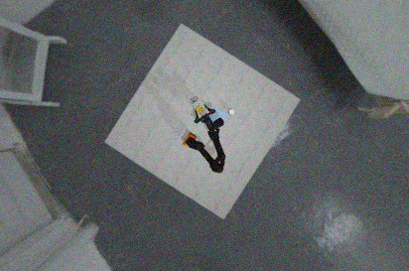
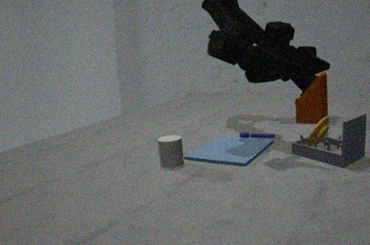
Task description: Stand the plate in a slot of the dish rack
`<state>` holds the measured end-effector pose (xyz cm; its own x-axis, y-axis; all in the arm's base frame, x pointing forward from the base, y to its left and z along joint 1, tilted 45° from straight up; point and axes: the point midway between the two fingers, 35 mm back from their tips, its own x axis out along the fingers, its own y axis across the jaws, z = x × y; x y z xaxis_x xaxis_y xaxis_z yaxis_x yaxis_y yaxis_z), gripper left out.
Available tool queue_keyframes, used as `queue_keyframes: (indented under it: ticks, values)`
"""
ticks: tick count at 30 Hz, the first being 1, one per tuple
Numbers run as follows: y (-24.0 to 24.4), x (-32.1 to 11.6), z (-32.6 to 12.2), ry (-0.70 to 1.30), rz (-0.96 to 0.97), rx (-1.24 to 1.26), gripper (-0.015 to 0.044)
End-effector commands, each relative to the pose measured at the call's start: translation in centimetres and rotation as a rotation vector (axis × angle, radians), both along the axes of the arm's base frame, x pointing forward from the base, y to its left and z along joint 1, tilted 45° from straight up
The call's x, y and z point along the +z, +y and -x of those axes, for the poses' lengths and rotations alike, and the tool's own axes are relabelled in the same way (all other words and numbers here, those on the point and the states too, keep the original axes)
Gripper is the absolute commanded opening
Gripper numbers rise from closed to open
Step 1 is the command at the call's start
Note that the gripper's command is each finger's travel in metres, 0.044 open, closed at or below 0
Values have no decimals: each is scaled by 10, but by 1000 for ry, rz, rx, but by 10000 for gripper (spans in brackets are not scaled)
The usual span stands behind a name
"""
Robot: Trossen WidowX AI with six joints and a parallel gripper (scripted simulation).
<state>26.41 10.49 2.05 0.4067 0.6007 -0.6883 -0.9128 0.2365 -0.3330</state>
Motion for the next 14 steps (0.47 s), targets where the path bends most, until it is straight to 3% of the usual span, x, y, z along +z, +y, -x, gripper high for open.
queue_keyframes:
  ticks: [1, 14]
  values:
    - [3, 5, -2, 11, -1, -21, 400]
    - [10, -3, 6, 331, 106, -262, 400]
